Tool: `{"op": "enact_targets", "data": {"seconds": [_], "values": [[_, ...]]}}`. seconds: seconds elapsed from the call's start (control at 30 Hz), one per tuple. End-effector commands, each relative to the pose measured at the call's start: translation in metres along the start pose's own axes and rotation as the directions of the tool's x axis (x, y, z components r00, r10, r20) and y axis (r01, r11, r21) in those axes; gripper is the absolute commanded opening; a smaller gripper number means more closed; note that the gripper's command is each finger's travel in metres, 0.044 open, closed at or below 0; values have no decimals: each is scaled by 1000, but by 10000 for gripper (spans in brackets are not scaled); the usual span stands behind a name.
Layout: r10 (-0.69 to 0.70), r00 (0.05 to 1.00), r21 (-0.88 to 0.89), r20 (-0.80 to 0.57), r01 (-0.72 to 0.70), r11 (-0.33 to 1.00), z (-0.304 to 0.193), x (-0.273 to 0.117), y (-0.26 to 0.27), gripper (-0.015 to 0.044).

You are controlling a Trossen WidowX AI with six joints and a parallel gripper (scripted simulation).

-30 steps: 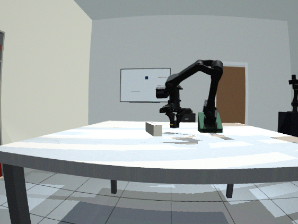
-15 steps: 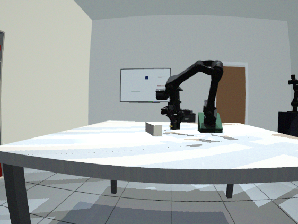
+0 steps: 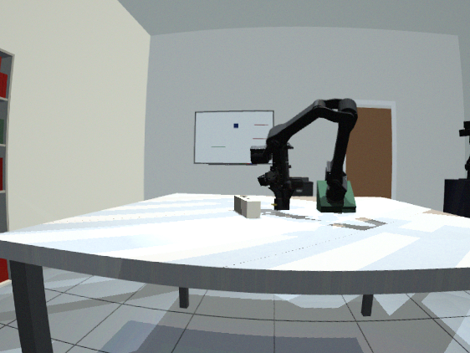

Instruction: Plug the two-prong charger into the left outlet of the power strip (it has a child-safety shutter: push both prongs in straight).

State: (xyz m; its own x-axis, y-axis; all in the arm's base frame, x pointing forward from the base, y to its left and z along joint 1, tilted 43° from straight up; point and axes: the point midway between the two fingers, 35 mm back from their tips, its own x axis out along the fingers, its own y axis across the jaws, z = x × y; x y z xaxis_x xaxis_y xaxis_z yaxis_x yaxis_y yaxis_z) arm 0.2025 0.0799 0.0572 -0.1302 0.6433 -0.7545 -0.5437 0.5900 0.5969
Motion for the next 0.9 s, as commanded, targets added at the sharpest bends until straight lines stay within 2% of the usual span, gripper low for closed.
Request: {"op": "enact_targets", "data": {"seconds": [0.0, 0.87], "values": [[6, 1000, 63, 2, -6, 998, 1, 3, 2, 0], [9, 1000, 124, 1, -9, 992, 30, 2, -3, 0]]}}
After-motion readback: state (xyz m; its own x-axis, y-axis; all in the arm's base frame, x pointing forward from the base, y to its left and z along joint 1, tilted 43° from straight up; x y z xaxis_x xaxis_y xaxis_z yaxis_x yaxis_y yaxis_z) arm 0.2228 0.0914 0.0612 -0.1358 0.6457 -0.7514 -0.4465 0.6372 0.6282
